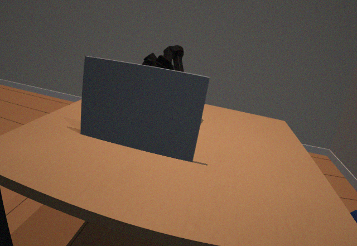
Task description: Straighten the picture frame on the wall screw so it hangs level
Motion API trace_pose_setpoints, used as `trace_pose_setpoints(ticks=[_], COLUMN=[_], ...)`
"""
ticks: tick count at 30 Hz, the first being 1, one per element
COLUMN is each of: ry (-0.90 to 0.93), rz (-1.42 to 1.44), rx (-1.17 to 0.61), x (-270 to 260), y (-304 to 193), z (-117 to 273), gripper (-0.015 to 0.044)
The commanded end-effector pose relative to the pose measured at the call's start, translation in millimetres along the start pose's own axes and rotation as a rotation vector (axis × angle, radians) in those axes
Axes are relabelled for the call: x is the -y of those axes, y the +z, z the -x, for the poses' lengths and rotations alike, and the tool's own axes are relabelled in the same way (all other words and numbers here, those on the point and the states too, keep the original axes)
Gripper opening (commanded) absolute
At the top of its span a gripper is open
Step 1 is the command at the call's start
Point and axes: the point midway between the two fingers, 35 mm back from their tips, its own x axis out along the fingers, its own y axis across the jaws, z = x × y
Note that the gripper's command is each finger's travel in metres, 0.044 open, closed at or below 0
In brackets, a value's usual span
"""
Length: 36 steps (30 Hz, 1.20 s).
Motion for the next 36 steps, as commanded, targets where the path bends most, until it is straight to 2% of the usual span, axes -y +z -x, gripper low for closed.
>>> trace_pose_setpoints(ticks=[1, 12, 36], ry=[-0.002, -0.002, -0.002], rz=[0.014, 0.036, 0.036], rx=[0.003, -0.003, -0.003], x=[-7.5, -19.6, -19.7], y=[4.6, -3.7, -4.0], z=[20.0, 77.0, 77.9], gripper=[0.0260, 0.0260, 0.0260])
